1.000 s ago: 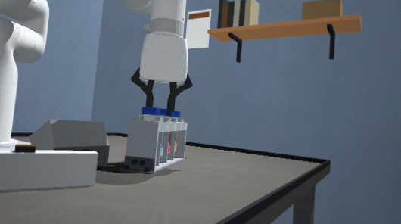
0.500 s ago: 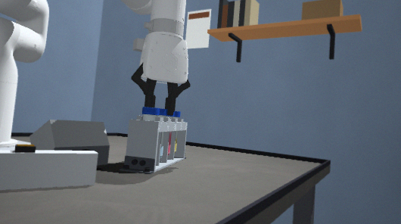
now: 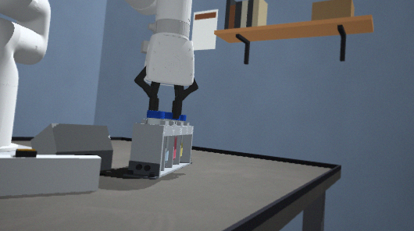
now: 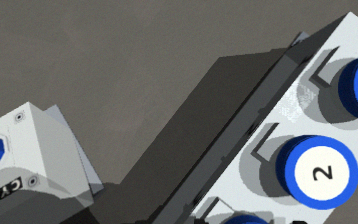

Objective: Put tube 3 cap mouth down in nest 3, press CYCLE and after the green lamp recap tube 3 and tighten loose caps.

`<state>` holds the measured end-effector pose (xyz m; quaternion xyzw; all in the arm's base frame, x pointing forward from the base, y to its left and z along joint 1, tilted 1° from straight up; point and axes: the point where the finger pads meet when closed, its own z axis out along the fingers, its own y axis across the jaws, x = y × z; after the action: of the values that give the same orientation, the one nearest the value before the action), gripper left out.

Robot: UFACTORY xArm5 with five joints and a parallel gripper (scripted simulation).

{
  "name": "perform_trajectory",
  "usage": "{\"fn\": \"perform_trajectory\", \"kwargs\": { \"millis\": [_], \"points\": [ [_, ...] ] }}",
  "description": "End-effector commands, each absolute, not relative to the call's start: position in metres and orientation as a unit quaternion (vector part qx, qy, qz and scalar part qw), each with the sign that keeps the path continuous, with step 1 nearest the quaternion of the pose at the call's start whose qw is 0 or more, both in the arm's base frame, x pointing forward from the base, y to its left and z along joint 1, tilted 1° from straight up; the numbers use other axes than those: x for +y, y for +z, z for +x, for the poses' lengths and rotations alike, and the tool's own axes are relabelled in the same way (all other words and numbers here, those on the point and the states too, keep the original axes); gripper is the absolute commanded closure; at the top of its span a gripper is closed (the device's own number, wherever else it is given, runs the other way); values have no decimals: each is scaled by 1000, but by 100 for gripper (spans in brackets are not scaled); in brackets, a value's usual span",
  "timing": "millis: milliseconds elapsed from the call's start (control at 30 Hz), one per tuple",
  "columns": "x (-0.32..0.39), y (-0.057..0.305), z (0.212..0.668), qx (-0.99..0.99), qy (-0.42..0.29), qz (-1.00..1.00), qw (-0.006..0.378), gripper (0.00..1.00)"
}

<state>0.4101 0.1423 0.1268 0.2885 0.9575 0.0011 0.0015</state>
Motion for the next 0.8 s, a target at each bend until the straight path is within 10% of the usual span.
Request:
{"fn": "perform_trajectory", "kwargs": {
  "millis": [0, 767],
  "points": [
    [143, 128, 411, 908, -2, 419, 7, 54],
    [143, 128, 411, 583, 2, 812, 7, 54]
  ]
}}
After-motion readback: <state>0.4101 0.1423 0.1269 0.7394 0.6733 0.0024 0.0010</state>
